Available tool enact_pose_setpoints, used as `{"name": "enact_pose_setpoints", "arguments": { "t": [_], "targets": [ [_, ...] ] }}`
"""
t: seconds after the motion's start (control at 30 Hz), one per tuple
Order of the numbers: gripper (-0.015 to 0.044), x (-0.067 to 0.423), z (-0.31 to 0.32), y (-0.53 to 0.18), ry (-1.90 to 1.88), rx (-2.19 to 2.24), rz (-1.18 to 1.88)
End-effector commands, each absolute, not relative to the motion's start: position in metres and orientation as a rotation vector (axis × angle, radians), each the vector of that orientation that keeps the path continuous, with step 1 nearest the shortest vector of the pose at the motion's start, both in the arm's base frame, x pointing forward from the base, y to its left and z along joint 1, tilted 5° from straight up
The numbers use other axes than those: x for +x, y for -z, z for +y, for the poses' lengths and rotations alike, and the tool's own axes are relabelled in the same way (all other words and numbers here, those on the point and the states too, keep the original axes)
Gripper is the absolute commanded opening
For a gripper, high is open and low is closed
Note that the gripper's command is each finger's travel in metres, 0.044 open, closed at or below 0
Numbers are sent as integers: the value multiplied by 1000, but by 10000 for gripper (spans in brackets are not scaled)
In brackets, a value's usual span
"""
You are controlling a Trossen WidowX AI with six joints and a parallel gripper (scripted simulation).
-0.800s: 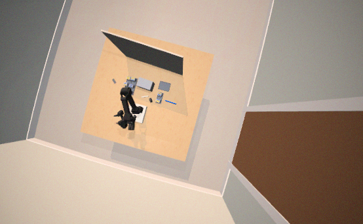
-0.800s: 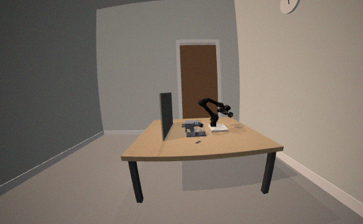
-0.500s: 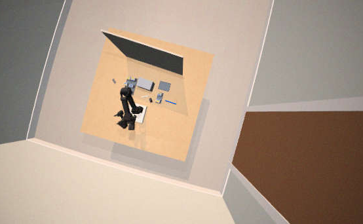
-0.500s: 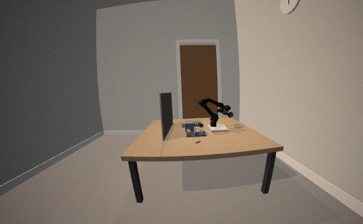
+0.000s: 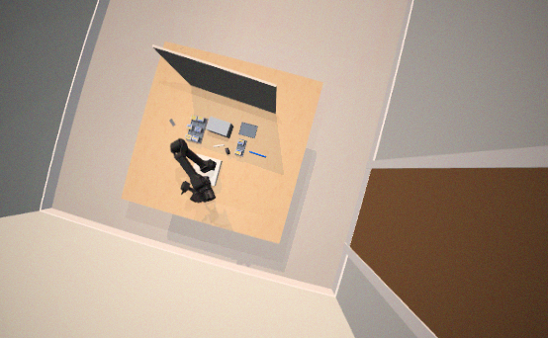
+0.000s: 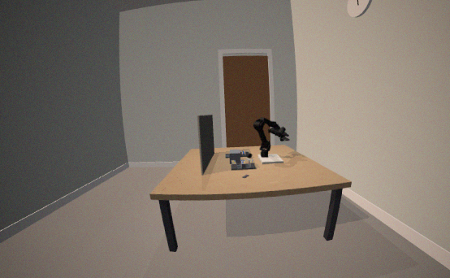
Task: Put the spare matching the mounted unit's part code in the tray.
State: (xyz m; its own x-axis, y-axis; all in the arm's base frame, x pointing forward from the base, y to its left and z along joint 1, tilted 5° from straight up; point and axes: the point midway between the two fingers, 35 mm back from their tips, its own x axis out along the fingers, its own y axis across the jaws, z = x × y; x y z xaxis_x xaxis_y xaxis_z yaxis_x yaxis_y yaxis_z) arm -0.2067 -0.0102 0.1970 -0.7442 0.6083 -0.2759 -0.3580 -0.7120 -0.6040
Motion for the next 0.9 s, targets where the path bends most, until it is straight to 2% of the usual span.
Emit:
{"name": "enact_pose_setpoints", "arguments": {
  "t": [0.0,0.17,0.4,0.67,0.87],
  "targets": [
    [440,-209,-59,-201,-2579,-722,-825],
    [440,-192,-119,-200,-2805,-823,-902],
    [440,-148,-192,-203,-3004,-976,-1226],
    [440,-56,-257,-204,-3149,-1123,-1783],
    [440,25,-274,-204,-3169,-1169,-2288]
  ]
}}
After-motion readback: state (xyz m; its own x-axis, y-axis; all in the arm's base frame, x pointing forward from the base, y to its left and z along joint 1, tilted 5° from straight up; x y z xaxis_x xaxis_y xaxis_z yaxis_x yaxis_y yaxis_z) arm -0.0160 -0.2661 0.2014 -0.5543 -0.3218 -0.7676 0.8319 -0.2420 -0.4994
